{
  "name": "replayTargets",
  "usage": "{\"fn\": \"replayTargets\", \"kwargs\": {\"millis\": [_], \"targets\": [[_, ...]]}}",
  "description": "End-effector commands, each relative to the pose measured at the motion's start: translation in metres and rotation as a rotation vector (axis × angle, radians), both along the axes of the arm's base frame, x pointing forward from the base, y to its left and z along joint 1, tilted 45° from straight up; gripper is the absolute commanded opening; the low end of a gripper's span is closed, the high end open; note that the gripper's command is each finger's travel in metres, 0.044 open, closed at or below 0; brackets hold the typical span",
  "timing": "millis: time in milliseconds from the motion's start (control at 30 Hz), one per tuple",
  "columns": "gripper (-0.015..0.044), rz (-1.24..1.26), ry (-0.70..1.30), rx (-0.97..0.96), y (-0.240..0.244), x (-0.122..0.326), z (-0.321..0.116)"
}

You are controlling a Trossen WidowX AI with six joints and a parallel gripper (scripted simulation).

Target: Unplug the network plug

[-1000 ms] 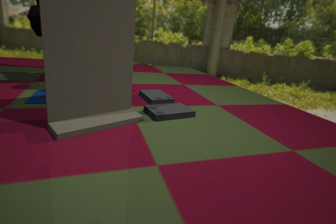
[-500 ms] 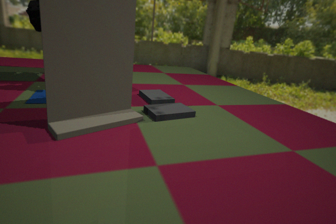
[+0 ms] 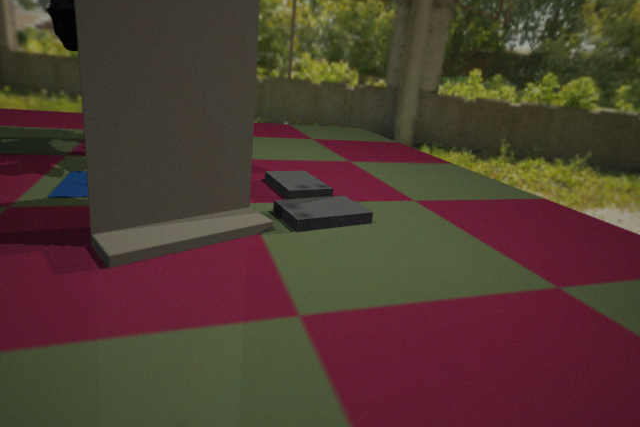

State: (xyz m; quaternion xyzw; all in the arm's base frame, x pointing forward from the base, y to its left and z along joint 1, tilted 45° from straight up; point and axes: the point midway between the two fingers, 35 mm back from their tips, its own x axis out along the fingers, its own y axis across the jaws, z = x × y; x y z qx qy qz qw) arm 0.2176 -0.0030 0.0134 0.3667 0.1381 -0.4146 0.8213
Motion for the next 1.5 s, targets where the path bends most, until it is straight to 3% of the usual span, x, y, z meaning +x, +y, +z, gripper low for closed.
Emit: {"fn": "replayTargets", "kwargs": {"millis": [0,633,1467], "targets": [[0.0156,-0.003,-0.013,0.003,0.001,0.000,0.004],[0.0156,0.001,0.003,0.011,0.027,0.000,0.022],[0.0156,0.001,-0.017,0.001,0.072,-0.011,0.079]]}}
